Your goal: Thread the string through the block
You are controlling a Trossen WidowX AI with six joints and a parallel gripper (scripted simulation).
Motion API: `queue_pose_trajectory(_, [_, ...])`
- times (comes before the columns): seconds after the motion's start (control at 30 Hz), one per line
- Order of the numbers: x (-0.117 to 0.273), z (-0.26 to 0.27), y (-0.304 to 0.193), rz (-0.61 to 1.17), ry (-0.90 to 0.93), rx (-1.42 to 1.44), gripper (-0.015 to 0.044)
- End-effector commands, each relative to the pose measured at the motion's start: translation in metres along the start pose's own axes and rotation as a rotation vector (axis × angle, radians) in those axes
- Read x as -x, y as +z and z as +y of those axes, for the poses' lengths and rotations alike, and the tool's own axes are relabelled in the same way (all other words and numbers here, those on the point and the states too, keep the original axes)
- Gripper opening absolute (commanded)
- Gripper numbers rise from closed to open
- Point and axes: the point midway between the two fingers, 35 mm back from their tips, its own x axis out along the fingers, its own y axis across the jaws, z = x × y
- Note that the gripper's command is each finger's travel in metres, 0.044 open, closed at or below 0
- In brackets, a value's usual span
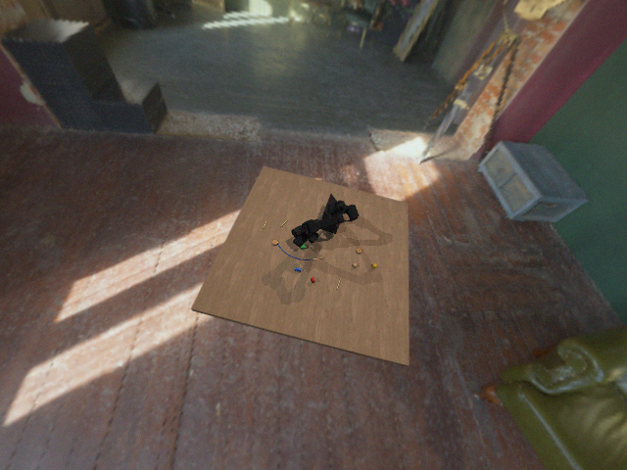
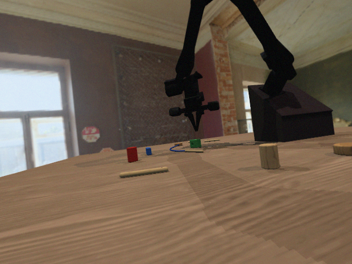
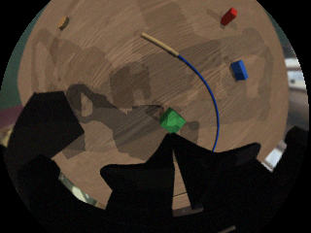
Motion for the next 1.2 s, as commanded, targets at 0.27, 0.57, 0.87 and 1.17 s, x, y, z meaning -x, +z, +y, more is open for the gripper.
queue_pose_trajectory(0.27, [0.001, -0.008, 0.02, 0.008, -0.003, 0.126, 0.0105])
queue_pose_trajectory(0.57, [0.0, -0.026, 0.119, -0.009, -0.003, 0.833, 0.0341])
queue_pose_trajectory(0.87, [0.0, -0.026, 0.122, -0.011, -0.003, 0.853, 0.044])
queue_pose_trajectory(1.17, [0.0, -0.026, 0.122, -0.011, -0.003, 0.853, 0.0256])
